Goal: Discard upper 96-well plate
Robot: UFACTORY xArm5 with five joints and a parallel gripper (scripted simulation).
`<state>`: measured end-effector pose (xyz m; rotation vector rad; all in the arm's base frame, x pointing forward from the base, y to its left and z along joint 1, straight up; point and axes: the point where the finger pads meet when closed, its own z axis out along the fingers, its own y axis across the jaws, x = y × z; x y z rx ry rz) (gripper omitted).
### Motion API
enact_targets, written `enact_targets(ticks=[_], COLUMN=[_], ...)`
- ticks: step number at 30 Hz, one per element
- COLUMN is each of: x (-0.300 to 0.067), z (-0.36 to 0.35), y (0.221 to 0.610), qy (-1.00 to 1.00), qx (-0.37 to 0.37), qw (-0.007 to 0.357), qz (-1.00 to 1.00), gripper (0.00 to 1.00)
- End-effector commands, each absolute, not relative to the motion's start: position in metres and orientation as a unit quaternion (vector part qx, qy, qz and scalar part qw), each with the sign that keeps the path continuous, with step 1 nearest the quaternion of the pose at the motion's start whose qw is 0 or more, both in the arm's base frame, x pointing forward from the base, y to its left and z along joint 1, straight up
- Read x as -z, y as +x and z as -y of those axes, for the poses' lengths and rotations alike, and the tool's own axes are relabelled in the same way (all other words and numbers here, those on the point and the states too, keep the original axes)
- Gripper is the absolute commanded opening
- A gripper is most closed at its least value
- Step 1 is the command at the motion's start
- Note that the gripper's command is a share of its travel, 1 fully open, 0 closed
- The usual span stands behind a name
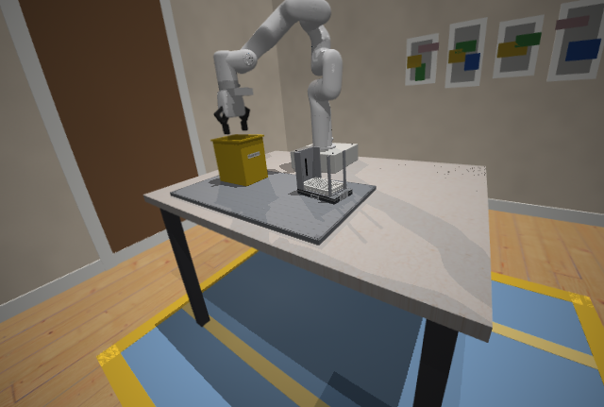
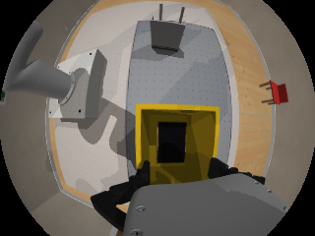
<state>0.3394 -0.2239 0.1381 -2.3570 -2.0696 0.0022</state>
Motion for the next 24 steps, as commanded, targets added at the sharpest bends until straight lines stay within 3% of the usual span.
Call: enact_targets(ticks=[1,24], x=[-0.139,-0.18], z=[0.225,0.225], y=[0.34,0.34], qy=[-0.751,-0.751], qx=[0.0,0.0], qw=[0.001,0.001], qz=[0.66,0.66], gripper=[1.0,1.0])
